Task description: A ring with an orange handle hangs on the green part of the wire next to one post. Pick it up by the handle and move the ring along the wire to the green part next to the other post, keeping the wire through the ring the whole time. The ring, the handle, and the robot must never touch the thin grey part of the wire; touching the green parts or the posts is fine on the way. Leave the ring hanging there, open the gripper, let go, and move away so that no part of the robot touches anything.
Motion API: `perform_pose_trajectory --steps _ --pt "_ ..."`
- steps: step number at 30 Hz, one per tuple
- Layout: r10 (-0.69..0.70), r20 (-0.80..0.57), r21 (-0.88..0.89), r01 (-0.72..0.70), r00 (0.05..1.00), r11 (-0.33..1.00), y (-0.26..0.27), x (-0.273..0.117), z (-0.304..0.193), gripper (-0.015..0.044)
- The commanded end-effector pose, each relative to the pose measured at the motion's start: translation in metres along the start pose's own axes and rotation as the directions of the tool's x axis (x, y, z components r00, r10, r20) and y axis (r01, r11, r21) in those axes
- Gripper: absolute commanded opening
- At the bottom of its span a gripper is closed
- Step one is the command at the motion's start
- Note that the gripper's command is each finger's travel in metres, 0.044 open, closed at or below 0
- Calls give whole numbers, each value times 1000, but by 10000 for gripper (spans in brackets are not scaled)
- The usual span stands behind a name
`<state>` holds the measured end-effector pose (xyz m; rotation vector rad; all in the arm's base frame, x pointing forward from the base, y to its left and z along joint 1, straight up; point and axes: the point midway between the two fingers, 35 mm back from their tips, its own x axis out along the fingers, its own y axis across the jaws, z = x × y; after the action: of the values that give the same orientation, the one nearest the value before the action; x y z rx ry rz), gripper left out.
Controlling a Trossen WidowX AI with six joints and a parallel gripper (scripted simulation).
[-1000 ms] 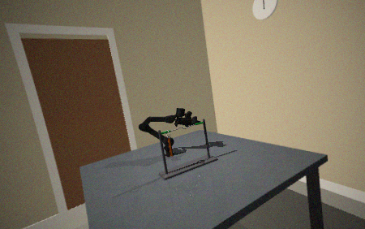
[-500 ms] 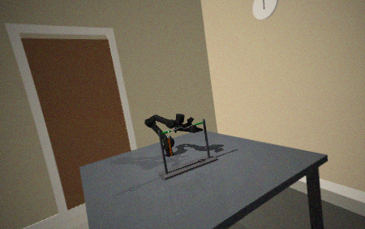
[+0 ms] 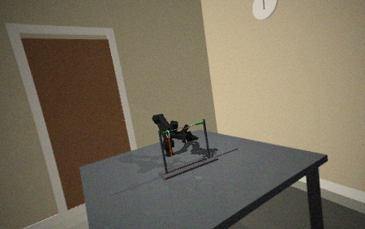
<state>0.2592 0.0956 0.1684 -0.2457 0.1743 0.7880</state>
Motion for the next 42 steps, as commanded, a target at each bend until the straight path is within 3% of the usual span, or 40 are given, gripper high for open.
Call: perform_pose_trajectory --steps 1,16,32,42 --pt "-81 -7 45 81 997 996 -23 -12 -17 160" --pt "-376 -45 167 378 925 911 -81 -76 -75 160" --pt "-649 -99 267 648 754 713 -98 -158 -125 160" --pt "-701 -117 283 700 703 655 -87 -177 -136 160"
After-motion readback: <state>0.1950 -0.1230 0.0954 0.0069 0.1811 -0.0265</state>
